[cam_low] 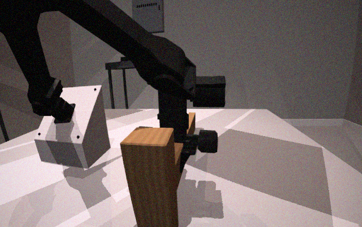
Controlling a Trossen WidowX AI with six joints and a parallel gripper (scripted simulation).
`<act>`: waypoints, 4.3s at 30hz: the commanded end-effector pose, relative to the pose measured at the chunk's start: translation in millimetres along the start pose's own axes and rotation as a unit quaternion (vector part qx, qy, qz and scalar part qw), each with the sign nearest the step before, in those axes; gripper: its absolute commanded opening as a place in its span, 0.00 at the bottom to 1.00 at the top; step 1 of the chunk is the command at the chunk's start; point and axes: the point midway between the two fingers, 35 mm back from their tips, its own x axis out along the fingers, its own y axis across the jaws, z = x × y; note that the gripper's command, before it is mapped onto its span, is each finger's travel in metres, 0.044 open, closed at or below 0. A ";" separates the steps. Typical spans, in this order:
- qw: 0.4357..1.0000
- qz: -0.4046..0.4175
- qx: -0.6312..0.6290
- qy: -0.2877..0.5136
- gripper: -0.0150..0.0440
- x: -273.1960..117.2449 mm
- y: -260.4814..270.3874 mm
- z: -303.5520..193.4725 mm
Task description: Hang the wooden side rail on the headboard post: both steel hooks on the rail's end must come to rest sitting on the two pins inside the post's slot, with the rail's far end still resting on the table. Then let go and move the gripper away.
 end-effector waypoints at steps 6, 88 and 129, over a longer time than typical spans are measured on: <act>1.000 -0.008 0.002 0.001 0.25 -7.1 -3.5 -0.3; 1.000 -0.008 0.002 0.001 0.25 -20.7 -3.3 -0.2; 1.000 -0.008 0.002 0.001 0.25 -26.6 -3.6 -0.4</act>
